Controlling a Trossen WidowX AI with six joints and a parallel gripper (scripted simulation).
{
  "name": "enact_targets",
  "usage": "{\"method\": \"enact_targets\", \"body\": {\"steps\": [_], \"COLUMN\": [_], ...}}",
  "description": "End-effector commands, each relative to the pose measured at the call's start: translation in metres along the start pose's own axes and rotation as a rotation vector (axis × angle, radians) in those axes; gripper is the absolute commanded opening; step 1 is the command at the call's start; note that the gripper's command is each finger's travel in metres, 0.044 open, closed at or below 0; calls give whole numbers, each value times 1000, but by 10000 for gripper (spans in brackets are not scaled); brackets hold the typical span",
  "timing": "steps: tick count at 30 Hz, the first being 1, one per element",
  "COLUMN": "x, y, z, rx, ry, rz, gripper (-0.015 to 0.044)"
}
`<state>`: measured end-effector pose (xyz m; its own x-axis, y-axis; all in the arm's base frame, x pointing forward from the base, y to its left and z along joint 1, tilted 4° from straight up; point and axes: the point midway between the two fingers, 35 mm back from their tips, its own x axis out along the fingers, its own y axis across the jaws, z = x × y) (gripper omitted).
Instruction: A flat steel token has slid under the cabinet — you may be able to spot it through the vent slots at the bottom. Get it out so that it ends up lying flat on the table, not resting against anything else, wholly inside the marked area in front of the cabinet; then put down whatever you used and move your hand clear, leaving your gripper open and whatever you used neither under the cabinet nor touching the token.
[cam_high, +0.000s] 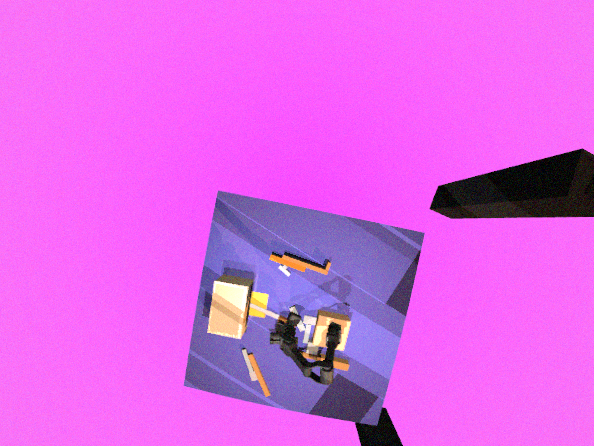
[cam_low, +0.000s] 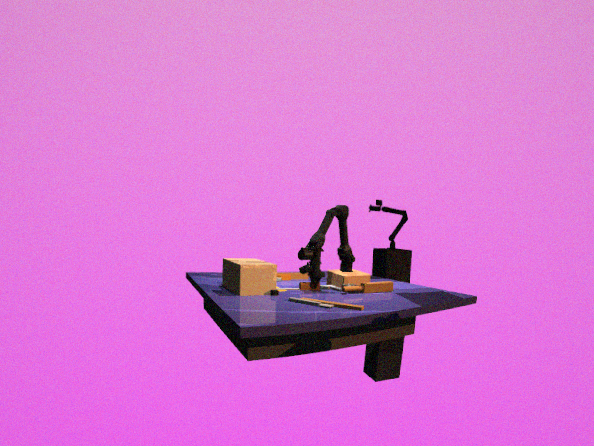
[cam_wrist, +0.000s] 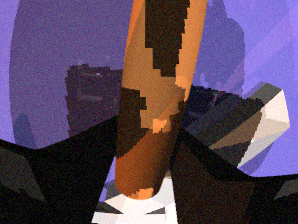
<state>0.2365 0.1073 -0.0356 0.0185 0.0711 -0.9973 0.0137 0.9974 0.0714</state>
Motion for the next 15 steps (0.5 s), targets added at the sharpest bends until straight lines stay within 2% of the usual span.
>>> {"method": "enact_targets", "body": {"steps": [1,15], "x": [1,1], "y": [0,4], "z": [-8,-28], "rx": [2,2], "ry": [5,6], "rz": [-2,-1], "gripper": [0,0]}}
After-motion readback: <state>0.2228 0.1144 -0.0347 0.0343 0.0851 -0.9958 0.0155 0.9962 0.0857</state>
